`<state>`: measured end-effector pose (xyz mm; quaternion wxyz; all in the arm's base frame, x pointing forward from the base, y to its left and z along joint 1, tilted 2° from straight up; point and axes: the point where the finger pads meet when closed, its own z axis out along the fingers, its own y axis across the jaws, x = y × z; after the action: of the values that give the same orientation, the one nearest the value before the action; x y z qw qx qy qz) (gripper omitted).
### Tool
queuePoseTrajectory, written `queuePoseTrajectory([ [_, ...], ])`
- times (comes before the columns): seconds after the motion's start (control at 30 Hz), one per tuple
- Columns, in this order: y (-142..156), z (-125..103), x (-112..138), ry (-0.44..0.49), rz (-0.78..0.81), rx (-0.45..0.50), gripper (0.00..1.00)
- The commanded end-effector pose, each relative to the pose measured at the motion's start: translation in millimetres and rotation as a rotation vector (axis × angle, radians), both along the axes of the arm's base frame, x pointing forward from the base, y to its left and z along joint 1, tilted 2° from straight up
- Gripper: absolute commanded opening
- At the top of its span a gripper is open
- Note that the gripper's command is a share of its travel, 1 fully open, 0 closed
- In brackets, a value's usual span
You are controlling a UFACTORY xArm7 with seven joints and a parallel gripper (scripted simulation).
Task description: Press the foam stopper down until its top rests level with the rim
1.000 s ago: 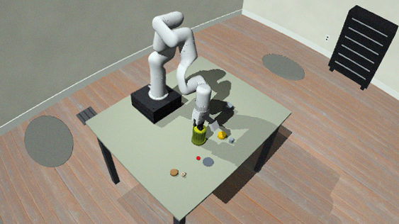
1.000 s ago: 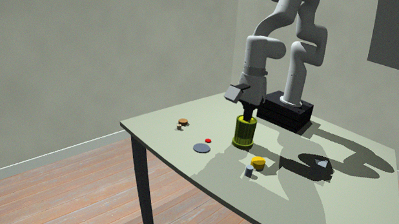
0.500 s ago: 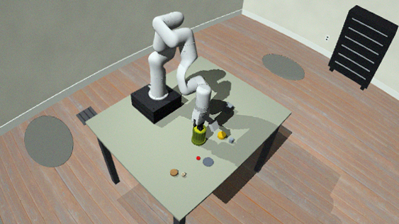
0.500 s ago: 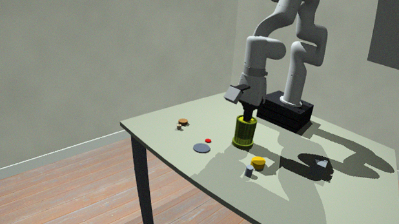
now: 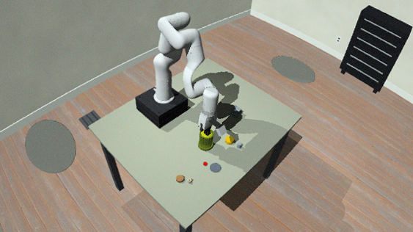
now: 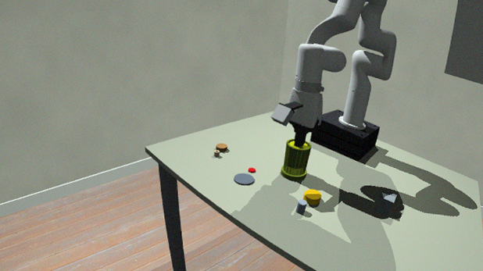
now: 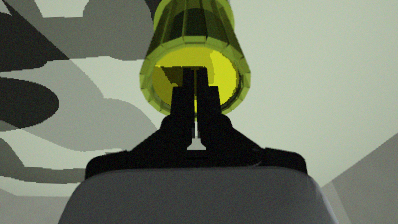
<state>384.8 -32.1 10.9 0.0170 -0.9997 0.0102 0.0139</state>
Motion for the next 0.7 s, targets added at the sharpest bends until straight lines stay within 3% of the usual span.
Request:
queuePoseTrajectory([
  [0.0, 0, 3, 1, -0.004, 0.0, 0.0, 0.0],
  [0.67, -1, 44, 2, -0.004, 0.0, 0.0, 0.0],
])
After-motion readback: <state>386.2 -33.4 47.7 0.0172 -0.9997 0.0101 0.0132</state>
